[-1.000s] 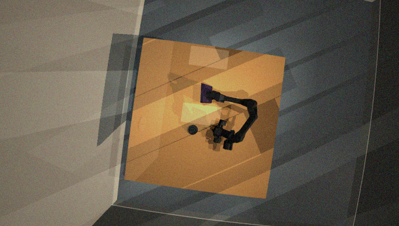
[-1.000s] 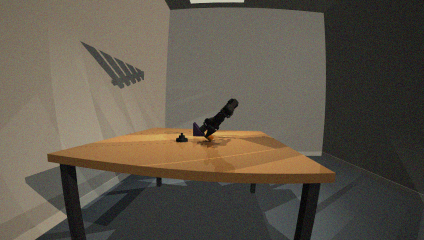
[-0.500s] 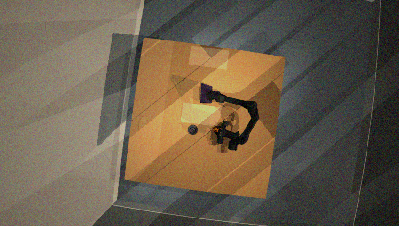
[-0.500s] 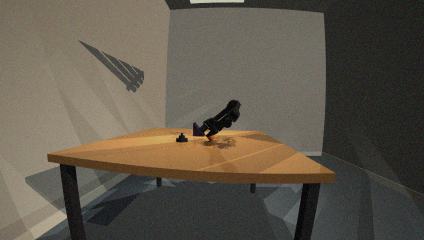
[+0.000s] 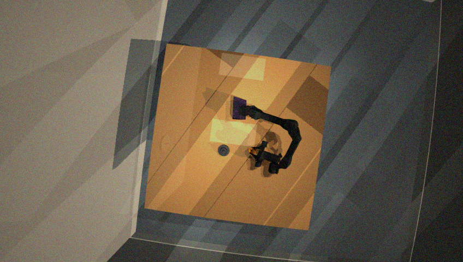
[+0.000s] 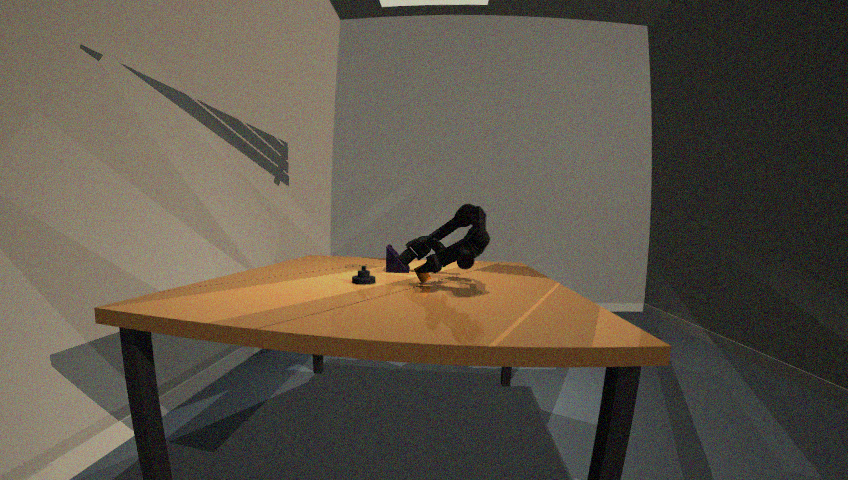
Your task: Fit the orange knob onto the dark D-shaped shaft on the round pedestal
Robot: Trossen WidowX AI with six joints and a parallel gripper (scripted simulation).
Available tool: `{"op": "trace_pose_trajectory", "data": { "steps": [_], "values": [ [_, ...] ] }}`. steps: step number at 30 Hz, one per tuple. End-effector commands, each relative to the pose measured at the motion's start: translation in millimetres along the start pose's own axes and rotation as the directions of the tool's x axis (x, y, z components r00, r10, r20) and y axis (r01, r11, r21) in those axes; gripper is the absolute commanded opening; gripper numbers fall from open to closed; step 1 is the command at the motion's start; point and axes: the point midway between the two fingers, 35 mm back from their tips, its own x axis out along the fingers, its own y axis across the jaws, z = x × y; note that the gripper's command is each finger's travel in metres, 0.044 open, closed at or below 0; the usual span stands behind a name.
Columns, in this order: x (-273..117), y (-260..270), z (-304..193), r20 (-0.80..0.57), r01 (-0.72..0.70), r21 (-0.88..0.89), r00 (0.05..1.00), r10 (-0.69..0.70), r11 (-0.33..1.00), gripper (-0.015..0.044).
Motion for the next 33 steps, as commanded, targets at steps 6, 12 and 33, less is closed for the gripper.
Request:
{"op": "trace_pose_trajectory", "data": {
  "steps": [6,12,33],
  "values": [
    [-7.2,0.0,-7.0,0.139,-0.004,0.0,0.99,0.004,1.0,0.018],
    [-9.2,0.0,-9.3,0.181,-0.003,0.0,0.983,0.003,1.0,0.018],
    [-8.6,-0.3,-8.2,0.165,-0.002,-0.002,0.986,0.002,1.0,0.026]
  ]
}}
